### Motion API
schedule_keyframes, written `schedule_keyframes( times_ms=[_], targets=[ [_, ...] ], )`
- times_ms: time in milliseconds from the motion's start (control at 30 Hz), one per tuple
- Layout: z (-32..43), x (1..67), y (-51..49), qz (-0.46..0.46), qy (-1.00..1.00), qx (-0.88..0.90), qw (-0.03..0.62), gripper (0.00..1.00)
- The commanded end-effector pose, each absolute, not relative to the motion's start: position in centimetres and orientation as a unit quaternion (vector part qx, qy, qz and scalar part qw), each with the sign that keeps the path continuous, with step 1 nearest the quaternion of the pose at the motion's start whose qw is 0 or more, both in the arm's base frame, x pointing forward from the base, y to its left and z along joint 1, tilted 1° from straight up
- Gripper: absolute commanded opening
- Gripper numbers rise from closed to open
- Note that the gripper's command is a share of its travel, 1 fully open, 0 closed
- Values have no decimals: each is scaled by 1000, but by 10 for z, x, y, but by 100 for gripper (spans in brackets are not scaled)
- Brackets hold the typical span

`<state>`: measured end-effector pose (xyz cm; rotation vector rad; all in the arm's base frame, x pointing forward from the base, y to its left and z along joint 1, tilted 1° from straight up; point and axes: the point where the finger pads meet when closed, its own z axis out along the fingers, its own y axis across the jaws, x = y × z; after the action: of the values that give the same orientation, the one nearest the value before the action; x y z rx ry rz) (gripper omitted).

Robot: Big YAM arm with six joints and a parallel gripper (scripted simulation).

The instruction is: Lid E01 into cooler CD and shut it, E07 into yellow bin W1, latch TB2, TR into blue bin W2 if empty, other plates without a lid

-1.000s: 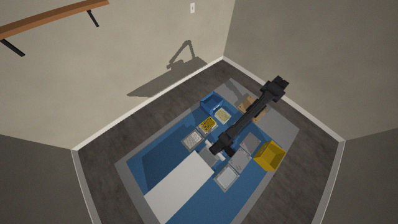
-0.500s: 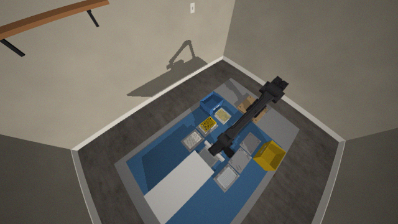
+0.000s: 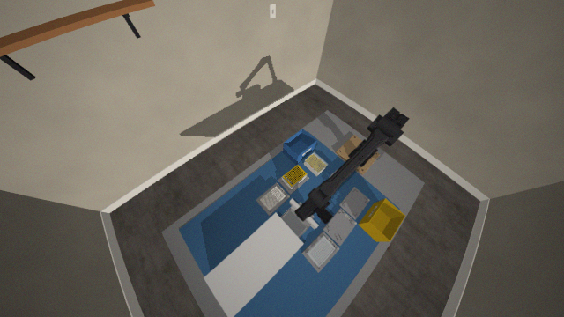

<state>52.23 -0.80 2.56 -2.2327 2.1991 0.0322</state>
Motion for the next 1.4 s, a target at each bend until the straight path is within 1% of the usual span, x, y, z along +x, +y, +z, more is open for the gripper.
schedule_keyframes(
  times_ms=[0, 500, 1367],
  targets=[
    [39, 552, -4, -12, 704, -710, 26, 0],
    [39, 552, -4, -8, 703, -710, 21, 0],
    [40, 584, -3, -10, 703, -710, 23, 0]
  ],
)
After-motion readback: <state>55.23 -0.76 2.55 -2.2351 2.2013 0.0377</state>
